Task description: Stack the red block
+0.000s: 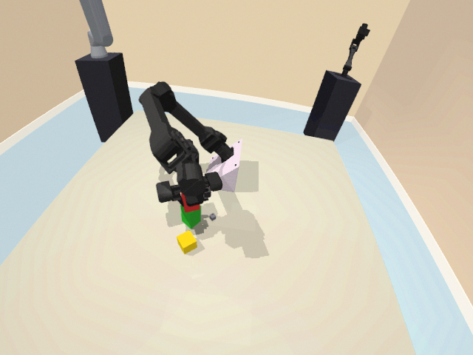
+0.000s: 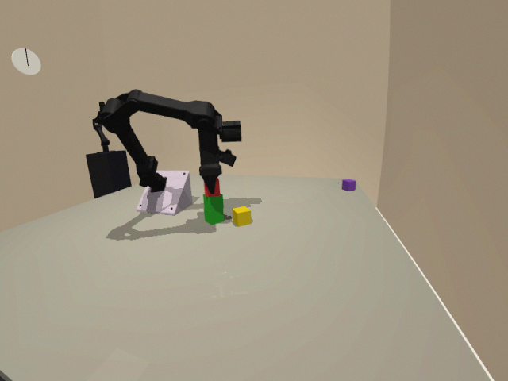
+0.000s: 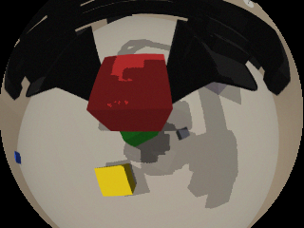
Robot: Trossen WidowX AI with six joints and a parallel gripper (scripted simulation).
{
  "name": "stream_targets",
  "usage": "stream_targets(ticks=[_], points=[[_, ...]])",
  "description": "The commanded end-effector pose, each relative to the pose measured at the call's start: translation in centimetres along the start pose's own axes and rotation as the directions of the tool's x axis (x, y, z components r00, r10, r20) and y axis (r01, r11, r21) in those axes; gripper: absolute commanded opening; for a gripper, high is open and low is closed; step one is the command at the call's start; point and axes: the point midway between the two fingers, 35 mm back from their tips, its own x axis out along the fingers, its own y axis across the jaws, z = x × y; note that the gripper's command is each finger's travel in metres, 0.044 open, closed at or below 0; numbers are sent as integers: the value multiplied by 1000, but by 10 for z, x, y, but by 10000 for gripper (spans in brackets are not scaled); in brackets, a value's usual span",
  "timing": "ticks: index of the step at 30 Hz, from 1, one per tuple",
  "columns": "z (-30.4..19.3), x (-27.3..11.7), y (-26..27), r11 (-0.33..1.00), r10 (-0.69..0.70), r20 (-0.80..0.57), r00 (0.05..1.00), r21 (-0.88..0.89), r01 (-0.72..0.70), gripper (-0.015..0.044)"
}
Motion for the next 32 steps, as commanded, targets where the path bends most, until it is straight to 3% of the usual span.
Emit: stream_targets(ticks=[1, 8, 32], points=[[0, 0, 0, 1000, 0, -1, 1000, 0, 0, 262], [0, 0, 0, 1000, 0, -1, 1000, 0, 0, 440], [0, 0, 0, 1000, 0, -1, 1000, 0, 0, 440]])
